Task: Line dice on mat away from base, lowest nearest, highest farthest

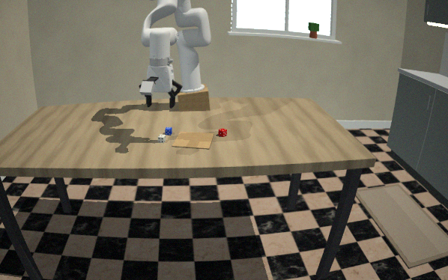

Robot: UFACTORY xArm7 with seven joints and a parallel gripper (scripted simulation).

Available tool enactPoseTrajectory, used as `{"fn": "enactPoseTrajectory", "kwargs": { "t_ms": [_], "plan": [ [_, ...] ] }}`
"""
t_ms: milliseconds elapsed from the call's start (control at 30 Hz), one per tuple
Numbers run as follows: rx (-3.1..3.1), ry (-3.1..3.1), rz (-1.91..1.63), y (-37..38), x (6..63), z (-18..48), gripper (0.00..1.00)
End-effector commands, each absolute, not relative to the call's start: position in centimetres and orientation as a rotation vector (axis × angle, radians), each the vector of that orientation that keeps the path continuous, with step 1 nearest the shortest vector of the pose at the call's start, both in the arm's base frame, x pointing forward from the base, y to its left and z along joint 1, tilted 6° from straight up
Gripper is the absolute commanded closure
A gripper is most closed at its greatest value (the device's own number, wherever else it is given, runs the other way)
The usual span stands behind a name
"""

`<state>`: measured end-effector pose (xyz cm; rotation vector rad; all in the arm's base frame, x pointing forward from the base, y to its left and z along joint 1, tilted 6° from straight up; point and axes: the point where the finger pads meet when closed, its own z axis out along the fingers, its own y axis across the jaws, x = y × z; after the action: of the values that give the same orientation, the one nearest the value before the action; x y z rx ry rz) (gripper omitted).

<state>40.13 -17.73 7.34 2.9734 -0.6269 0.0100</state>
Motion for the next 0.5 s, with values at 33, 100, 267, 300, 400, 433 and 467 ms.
{"fn": "enactPoseTrajectory", "kwargs": {
  "t_ms": [33,100,267,300,400,433,467],
  "plan": [
    [2.974,-0.621,0.016,-17.8,40.3,7.5,0.00],
    [2.980,-0.587,0.014,-17.8,40.3,7.4,0.00],
    [3.002,-0.443,0.005,-17.9,40.3,7.1,0.00],
    [3.012,-0.367,0.000,-17.9,40.3,6.9,0.00],
    [3.027,-0.175,-0.013,-18.0,40.2,6.5,0.00],
    [3.030,-0.113,-0.017,-18.0,40.2,6.4,0.00],
    [3.031,-0.062,-0.020,-18.1,40.2,6.2,0.00]
  ]
}}
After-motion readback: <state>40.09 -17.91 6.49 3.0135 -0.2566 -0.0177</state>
